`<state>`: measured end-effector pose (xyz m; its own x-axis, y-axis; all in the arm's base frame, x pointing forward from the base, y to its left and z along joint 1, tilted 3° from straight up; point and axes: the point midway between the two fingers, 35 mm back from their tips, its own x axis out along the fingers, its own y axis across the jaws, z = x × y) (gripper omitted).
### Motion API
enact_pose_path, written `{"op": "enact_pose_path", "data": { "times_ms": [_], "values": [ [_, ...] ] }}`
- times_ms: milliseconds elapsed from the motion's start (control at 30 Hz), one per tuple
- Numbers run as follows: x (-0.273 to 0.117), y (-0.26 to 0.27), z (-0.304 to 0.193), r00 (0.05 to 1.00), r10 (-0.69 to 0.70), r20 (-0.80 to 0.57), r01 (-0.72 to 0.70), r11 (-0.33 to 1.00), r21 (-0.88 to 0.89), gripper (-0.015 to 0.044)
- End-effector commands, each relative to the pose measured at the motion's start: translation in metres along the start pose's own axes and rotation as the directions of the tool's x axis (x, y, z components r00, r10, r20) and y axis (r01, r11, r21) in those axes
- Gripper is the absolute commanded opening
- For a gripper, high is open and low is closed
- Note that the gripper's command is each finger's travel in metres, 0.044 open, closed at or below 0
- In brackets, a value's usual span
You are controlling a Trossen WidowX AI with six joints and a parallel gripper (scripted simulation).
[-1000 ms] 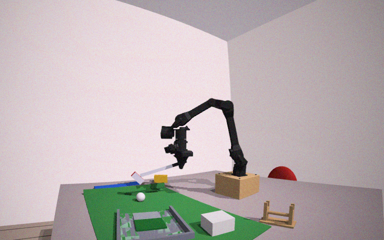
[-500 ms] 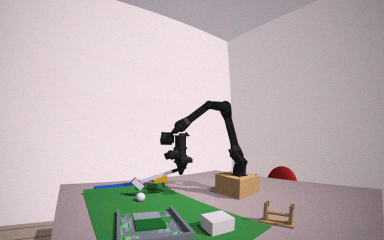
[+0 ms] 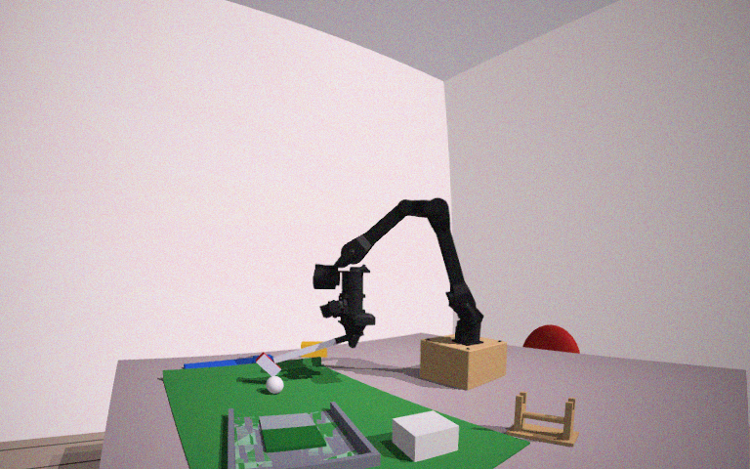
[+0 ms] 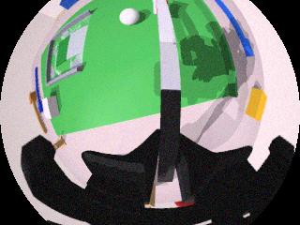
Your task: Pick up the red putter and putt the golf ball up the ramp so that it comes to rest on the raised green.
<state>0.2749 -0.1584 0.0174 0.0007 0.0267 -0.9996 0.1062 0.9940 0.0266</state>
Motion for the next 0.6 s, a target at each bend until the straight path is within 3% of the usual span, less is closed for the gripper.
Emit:
{"op": "enact_pose_path", "data": {
  "times_ms": [0,567],
  "values": [
    [0.01,0.0,-0.001,1.0,0.0,-0.006,0.0,1.0,0.006,0.0],
    [0.017,0.0,-0.001,1.0,0.002,-0.004,-0.002,1.0,0.0,0.0]
  ]
}}
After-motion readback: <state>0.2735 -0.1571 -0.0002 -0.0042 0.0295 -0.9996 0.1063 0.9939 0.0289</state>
